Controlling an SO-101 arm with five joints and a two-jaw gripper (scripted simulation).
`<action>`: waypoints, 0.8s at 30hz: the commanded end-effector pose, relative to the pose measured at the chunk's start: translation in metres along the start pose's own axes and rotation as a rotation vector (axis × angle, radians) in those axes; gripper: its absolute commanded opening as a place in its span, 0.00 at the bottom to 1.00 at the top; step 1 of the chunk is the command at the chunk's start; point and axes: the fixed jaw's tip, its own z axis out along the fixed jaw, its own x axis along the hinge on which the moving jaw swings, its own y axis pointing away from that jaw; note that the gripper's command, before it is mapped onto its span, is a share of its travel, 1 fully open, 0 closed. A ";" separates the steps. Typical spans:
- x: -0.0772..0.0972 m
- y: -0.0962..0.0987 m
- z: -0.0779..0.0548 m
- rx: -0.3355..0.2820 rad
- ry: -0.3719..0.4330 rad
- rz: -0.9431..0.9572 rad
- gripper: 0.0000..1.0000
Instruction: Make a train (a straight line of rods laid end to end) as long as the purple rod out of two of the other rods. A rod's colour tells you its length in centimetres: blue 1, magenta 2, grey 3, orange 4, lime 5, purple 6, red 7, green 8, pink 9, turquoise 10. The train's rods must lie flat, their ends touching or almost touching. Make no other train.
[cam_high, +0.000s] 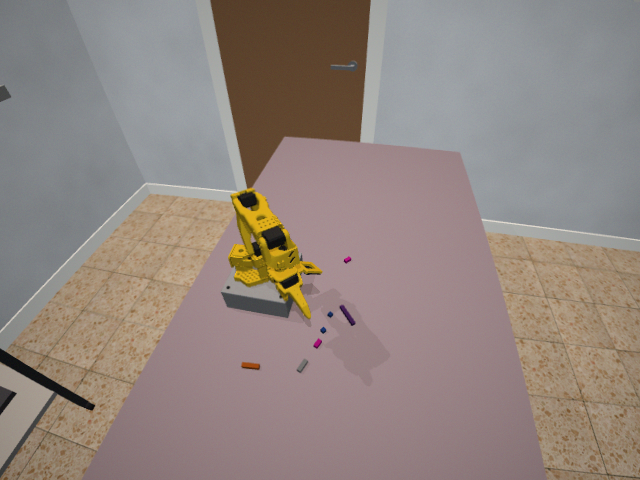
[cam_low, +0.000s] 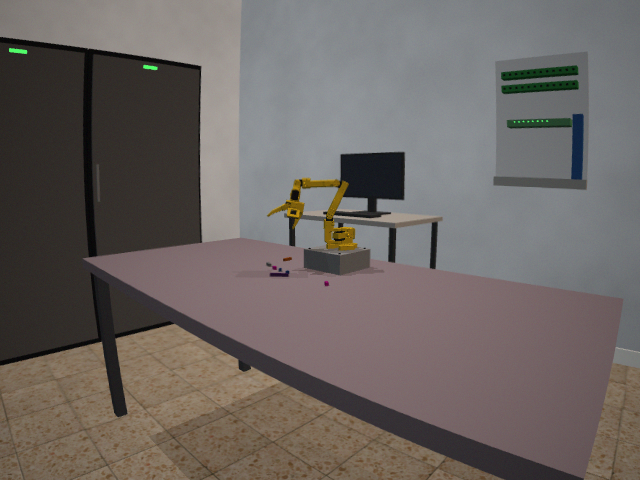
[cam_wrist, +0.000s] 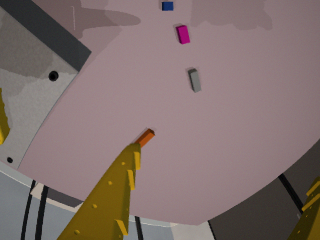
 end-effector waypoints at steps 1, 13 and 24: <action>-0.007 -0.019 0.021 -0.068 -0.016 -0.102 0.51; -0.024 -0.036 0.076 -0.160 -0.041 -0.290 0.25; -0.029 -0.037 0.091 -0.182 -0.047 -0.335 0.19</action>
